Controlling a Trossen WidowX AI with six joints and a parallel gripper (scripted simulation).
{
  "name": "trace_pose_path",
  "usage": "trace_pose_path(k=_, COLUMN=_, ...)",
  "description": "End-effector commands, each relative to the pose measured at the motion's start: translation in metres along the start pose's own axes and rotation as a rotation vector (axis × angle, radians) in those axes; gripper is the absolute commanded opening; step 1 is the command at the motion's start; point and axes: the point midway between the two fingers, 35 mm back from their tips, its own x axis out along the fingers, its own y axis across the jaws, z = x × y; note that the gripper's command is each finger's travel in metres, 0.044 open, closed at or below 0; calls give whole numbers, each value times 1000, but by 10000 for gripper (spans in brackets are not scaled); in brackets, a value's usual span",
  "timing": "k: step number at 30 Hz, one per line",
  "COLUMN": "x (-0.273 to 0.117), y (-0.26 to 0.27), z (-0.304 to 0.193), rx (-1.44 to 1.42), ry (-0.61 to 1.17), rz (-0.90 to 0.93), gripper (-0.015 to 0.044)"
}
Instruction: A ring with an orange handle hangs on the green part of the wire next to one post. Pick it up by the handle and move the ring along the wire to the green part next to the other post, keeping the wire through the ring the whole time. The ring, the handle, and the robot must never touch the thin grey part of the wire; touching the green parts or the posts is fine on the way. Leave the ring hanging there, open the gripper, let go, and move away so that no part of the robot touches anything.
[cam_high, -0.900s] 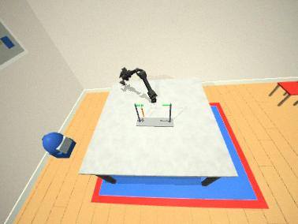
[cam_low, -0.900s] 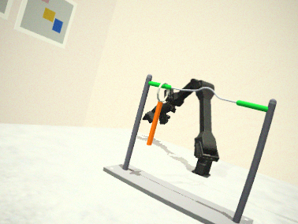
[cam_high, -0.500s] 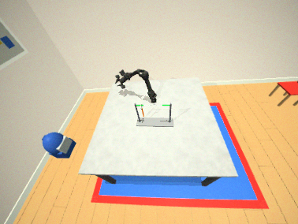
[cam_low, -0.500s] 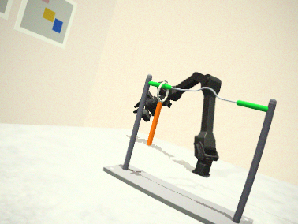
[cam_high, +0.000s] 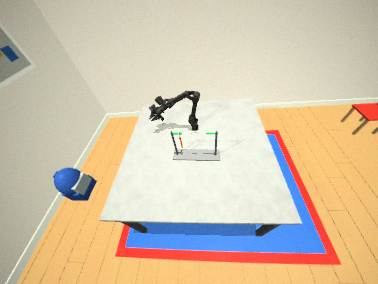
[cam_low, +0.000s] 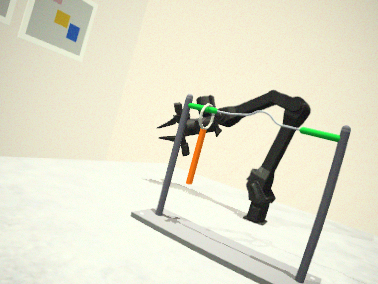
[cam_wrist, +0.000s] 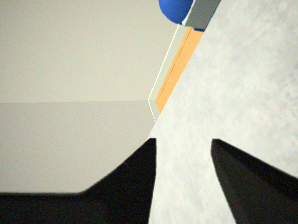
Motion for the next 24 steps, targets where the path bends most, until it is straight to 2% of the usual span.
trace_pose_path(k=1, x=-5, y=0, z=-48, rx=-214, ry=102, rz=41, gripper=160)
trace_pose_path(k=11, x=-36, y=-26, z=-173, rx=-821, ry=363, rz=254, gripper=160)
trace_pose_path(k=24, x=-98, y=-94, z=-290, rx=-1514, ry=549, rz=801, gripper=160)
